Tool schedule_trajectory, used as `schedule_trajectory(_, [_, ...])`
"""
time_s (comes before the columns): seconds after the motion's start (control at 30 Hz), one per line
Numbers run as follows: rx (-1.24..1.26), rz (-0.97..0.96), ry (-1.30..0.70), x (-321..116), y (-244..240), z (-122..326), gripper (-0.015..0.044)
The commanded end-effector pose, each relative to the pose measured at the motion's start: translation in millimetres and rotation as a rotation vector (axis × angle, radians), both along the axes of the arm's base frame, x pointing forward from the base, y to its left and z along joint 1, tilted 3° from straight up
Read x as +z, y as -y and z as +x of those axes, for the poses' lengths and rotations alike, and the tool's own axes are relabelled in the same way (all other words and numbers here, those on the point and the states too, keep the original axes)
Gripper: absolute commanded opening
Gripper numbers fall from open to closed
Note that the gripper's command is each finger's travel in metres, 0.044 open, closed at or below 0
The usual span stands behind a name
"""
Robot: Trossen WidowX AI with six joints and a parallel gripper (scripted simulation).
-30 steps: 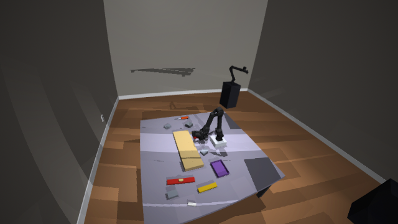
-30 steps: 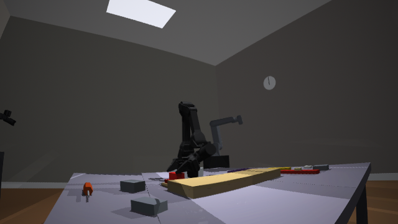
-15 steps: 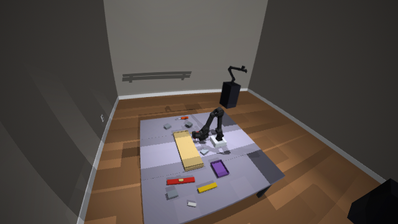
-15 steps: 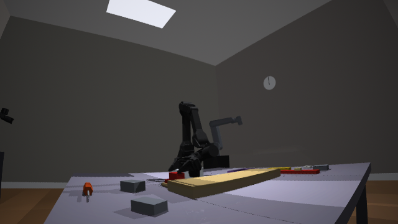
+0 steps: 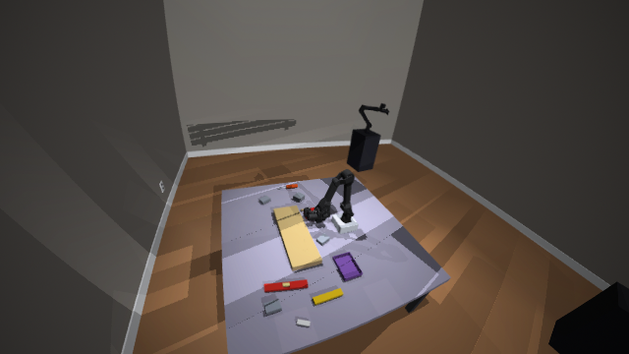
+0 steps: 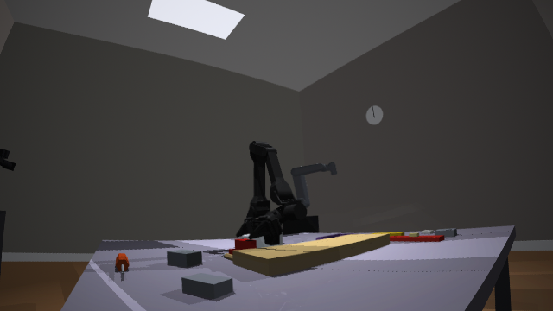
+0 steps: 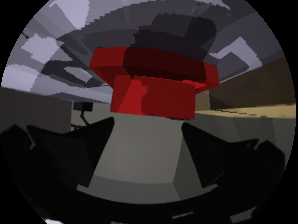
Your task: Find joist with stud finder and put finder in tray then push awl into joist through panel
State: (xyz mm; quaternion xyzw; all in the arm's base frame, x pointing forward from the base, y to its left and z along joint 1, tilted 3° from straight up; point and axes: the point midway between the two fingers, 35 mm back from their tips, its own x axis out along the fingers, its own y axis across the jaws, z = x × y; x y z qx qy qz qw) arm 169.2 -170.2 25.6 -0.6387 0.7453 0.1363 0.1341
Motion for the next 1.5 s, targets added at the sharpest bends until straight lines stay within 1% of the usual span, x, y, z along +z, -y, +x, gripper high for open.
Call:
schedule_trajectory(0.0, [-0.001, -0.006, 0.008, 2.6, -1.6, 2.0, 0.044])
schedule_trajectory(0.13, [-0.001, -0.005, 0.007, 13.4, -2.2, 4.2, 0.044])
schedule_trajectory(0.37, [0.0, 0.0, 0.001, 77.4, -4.0, 3.5, 0.044])
schedule_trajectory(0.47, [0.0, 0.0, 0.001, 79.6, -4.2, 3.1, 0.044])
schedule_trajectory(0.53, [-0.01, 0.01, 0.018, 71.3, -2.8, 4.7, 0.044])
schedule_trajectory(0.6, [-0.106, 0.102, 0.117, 60.0, 2.1, -1.6, 0.044])
schedule_trajectory(0.73, [-0.415, 0.351, 0.431, 32.6, 9.1, -13.6, 0.044])
schedule_trajectory(0.83, [-0.657, 0.512, 0.678, 20.7, 11.0, -15.2, 0.044])
schedule_trajectory(0.93, [-0.9, 0.659, 0.931, 17.6, 13.8, -11.3, 0.044])
schedule_trajectory(1.07, [-1.2, 0.836, 1.255, 27.6, 22.4, -2.7, 0.044])
schedule_trajectory(1.13, [-1.249, 0.866, 1.311, 31.0, 24.6, -1.3, 0.044])
schedule_trajectory(1.47, [-1.249, 0.866, 1.311, 30.7, 24.6, -1.3, 0.044])
